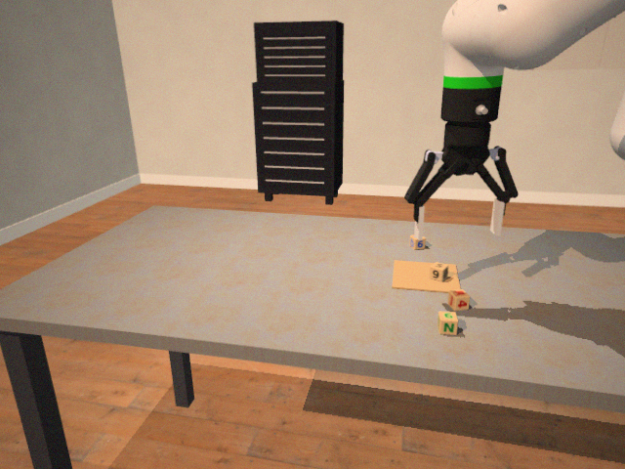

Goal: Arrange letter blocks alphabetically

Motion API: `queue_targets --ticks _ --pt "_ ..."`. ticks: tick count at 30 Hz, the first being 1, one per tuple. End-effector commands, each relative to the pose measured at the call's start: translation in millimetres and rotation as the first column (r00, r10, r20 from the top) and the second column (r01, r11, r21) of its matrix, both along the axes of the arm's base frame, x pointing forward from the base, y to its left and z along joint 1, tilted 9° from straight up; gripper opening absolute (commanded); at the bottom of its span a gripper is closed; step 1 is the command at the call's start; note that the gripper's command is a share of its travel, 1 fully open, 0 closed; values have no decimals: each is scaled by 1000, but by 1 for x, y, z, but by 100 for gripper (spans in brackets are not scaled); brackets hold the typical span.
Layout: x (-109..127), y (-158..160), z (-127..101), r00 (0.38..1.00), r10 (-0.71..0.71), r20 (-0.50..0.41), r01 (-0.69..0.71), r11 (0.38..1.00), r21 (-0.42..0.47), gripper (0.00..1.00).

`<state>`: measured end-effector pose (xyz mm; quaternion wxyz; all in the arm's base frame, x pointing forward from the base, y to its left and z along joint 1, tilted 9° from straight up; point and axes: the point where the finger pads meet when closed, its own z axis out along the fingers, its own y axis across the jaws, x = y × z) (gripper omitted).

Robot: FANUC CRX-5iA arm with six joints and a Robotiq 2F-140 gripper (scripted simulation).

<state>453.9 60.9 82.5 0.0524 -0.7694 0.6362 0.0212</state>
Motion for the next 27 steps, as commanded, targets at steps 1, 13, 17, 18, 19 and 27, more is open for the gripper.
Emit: queue_targets --ticks 1,13,17,18,19,27 --pt "-12 22 8 994 103 32 -104 994 25 100" --pt "-12 23 8 994 106 33 -107 994 25 100" --pt "-12 23 8 994 106 33 -106 994 25 100" --pt "-12 23 8 994 104 32 -105 994 25 100" --pt "-12 23 8 994 101 32 -102 994 26 100" --pt "-12 23 6 998 -66 9 65 997 35 100"
